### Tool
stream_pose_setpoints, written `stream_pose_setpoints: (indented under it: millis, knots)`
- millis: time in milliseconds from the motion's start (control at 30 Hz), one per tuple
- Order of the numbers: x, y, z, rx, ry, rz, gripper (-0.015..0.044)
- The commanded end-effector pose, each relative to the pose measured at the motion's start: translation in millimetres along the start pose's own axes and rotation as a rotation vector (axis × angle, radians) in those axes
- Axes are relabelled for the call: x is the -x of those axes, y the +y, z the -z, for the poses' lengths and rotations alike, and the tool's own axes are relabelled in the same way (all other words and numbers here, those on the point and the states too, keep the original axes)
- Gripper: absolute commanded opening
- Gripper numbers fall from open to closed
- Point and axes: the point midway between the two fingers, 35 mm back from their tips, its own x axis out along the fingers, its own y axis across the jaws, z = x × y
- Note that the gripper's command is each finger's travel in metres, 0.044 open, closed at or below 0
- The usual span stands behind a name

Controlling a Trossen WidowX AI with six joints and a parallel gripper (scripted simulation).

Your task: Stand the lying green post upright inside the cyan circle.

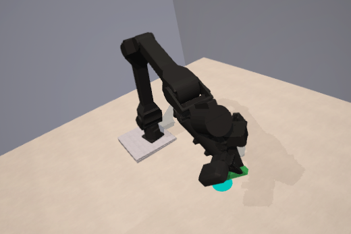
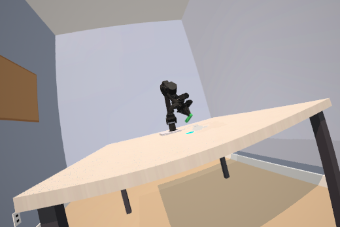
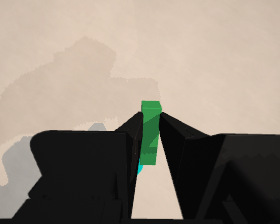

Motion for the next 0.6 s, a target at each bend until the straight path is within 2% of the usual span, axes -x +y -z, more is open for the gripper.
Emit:
stream_pose_setpoints:
  millis: [0,567]
  knots:
    - [1.2,-1.1,-0.6,-0.012,-0.034,-0.001,0.0023]
    - [-1.2,-8.0,-2.9,-0.036,-0.148,-0.008,0.0023]
